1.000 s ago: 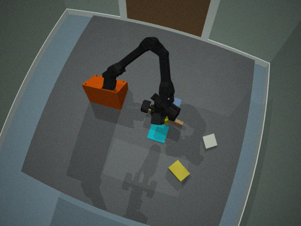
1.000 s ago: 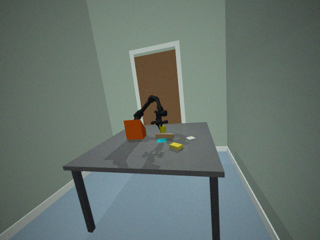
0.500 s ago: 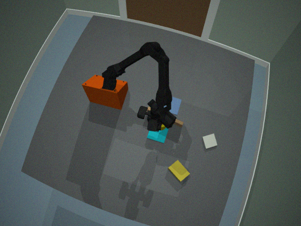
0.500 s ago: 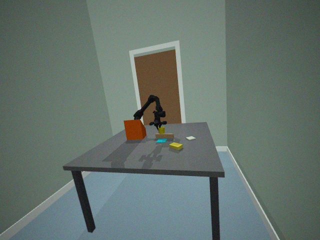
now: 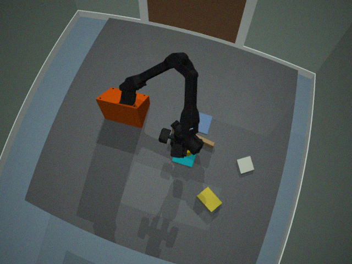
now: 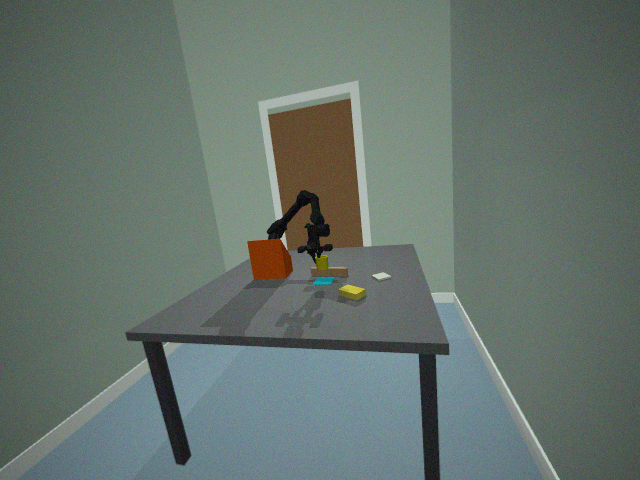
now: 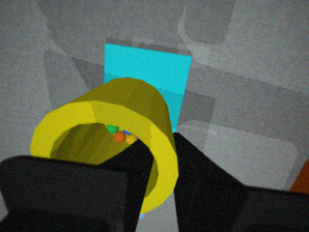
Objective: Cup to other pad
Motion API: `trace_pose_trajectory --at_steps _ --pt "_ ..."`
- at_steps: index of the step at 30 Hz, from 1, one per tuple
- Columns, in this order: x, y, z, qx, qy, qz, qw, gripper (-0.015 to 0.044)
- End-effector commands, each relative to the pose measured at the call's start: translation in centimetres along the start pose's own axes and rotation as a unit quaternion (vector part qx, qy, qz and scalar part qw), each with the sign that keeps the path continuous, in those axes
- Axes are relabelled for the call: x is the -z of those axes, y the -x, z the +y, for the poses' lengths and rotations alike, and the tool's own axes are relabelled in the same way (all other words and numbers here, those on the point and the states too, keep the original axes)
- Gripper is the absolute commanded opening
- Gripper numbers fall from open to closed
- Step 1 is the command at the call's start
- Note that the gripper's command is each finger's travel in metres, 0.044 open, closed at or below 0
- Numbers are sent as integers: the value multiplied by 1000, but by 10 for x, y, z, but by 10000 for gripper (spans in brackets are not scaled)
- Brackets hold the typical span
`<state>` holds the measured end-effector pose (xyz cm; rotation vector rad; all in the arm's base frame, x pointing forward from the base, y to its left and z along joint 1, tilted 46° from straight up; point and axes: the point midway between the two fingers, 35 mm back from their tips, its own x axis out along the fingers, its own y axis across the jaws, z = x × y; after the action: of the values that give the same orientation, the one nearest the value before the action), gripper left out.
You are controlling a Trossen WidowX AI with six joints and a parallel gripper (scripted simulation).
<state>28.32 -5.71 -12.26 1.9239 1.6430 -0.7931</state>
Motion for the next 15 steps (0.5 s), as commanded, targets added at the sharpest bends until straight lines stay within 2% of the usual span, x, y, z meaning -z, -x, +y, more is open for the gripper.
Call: trace_pose_trajectory --at_steps 1,15 --pt "0 -9 -2 4 -4 3 1000 0" --pt "-1 -33 -2 4 -4 3 1000 0"
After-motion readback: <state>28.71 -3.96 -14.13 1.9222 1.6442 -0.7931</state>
